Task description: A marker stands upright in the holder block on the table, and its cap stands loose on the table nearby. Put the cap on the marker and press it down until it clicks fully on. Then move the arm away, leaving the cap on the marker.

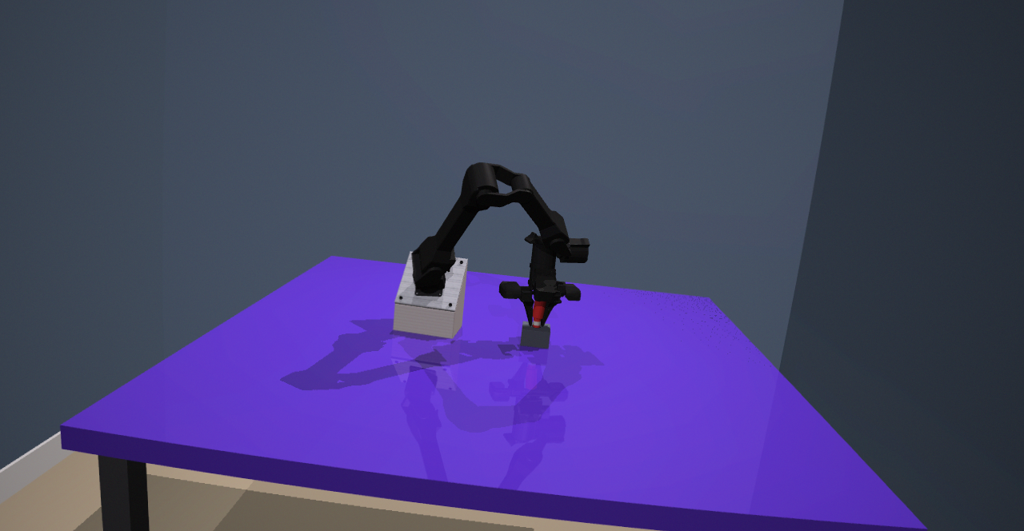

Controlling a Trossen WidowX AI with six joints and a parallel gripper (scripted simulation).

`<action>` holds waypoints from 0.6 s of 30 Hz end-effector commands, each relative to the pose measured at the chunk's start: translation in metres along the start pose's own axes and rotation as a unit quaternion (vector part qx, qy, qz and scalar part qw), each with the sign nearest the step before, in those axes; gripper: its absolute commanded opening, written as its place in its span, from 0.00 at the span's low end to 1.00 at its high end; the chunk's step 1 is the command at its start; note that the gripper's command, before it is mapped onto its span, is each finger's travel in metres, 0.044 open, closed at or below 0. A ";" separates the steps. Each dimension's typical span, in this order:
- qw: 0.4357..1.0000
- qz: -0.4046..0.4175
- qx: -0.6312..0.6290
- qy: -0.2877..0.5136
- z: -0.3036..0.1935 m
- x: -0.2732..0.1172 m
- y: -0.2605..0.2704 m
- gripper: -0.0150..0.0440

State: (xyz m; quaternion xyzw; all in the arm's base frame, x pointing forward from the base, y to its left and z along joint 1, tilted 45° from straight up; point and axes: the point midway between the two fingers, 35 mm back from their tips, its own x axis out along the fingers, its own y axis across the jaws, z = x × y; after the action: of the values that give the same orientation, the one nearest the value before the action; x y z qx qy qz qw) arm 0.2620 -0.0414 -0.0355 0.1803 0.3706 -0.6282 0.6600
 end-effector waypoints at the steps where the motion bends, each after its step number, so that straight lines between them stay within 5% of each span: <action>1: 1.000 -0.002 -0.004 -0.001 0.000 0.001 -0.002 0.25; 12: 1.000 -0.002 -0.004 -0.001 0.000 0.001 -0.002 0.25; 18: 1.000 0.000 0.000 0.000 0.000 0.000 0.000 0.52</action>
State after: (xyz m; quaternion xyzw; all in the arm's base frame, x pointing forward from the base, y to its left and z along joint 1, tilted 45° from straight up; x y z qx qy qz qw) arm 0.2621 -0.0415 -0.0356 0.1805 0.3705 -0.6281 0.6600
